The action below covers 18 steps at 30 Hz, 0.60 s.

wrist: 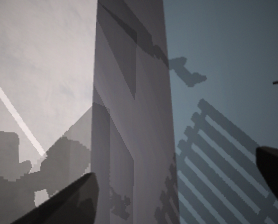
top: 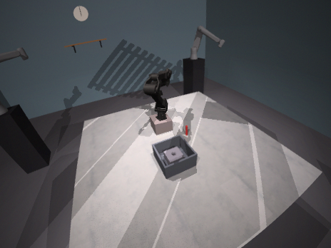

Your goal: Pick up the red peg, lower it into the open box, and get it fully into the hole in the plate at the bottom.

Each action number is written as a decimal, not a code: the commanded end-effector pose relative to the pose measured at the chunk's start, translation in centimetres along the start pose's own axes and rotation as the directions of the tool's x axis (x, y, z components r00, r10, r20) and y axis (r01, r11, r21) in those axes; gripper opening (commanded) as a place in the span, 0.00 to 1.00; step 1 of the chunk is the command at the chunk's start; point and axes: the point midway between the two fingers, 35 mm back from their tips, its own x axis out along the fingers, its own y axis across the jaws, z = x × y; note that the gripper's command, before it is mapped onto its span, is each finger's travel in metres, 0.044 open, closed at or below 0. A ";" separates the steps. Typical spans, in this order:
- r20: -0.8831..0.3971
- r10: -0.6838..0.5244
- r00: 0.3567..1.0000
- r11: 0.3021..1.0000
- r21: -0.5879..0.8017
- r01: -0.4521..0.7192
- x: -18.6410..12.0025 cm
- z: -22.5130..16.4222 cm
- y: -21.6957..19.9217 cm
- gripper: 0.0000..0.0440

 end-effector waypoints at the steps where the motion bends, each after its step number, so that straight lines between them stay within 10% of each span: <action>1: -0.030 0.000 1.000 1.000 0.009 0.000 -0.3 -0.6 -0.2 0.95; 18: -0.342 0.092 0.935 0.880 0.468 0.085 -4.4 -6.3 0.2 1.00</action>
